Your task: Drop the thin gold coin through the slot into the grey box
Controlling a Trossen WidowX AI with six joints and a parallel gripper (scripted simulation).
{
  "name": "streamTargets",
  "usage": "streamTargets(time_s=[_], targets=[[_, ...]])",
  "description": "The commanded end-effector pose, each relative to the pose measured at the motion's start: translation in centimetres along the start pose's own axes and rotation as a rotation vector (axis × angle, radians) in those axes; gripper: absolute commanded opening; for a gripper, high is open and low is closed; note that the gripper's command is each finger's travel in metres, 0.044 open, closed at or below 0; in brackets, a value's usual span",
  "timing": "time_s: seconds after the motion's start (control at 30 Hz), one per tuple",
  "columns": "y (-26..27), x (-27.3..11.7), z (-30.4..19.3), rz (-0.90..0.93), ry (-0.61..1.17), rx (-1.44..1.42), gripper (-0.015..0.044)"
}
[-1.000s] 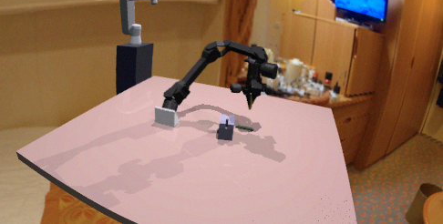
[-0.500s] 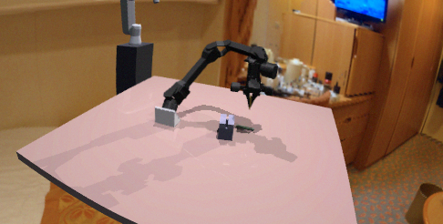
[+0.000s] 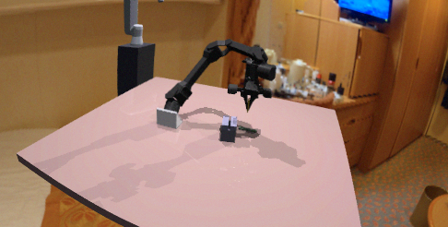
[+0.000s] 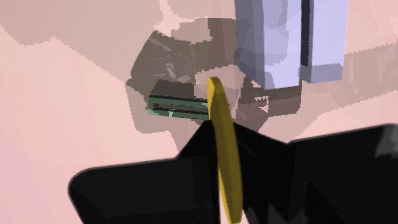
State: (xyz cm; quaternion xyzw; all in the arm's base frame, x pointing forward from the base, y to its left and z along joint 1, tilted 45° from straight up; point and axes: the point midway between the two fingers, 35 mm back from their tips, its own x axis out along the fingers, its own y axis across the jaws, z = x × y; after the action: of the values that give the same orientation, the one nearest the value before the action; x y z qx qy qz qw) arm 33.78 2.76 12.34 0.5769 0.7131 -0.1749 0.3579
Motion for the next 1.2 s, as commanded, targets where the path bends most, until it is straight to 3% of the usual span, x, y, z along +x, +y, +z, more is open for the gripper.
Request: streamTargets(time_s=[0.0, 1.17], targets=[[-1.0, 0.1, 1.0, -0.006, -0.003, 0.0, 0.0], [-6.6, 0.2, 5.5, -0.005, 0.004, 0.003, 0.0]])
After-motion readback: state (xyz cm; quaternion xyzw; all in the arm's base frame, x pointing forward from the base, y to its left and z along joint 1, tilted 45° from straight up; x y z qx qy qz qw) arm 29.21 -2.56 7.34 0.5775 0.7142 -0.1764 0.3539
